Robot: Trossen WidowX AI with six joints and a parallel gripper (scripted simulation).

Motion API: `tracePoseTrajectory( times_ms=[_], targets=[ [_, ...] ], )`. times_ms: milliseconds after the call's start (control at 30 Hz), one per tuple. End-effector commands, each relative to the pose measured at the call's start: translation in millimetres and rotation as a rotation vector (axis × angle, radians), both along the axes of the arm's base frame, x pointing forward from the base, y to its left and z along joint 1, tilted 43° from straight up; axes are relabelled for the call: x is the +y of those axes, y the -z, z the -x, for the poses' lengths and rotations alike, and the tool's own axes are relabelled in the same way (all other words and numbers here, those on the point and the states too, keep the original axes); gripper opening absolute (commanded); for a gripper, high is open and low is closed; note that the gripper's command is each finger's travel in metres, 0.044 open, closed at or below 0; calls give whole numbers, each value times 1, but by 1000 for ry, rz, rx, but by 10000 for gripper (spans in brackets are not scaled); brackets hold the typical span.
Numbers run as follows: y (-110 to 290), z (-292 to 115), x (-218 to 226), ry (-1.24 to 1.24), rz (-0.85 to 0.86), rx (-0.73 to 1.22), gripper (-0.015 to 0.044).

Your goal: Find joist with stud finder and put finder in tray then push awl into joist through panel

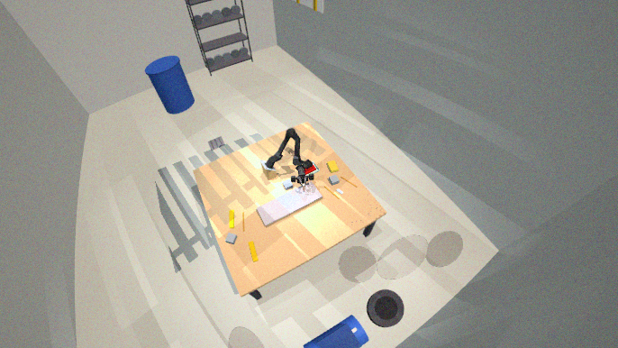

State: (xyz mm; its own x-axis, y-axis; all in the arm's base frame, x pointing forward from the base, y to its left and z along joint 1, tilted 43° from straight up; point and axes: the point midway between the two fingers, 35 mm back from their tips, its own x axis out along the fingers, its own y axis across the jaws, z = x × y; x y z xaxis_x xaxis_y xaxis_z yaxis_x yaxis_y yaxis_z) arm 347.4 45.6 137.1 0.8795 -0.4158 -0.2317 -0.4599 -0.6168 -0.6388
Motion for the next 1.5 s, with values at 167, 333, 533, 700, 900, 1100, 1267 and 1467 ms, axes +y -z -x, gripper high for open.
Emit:
tracePoseTrajectory(
  times_ms=[167,333,533,700,900,1100,1267,1467],
  targets=[
    [9,-1,8,10,-3,-6,0],
    [15,-1,13,10,-2,-6,0],
    [20,-1,18,10,-2,-6,0],
    [20,-1,18,10,-2,-6,0],
    [20,0,16,14,1,-6,0],
    [20,0,16,14,1,-6,0],
    [20,0,16,14,1,-6,0],
    [20,0,16,14,1,-6,0]
  ],
)
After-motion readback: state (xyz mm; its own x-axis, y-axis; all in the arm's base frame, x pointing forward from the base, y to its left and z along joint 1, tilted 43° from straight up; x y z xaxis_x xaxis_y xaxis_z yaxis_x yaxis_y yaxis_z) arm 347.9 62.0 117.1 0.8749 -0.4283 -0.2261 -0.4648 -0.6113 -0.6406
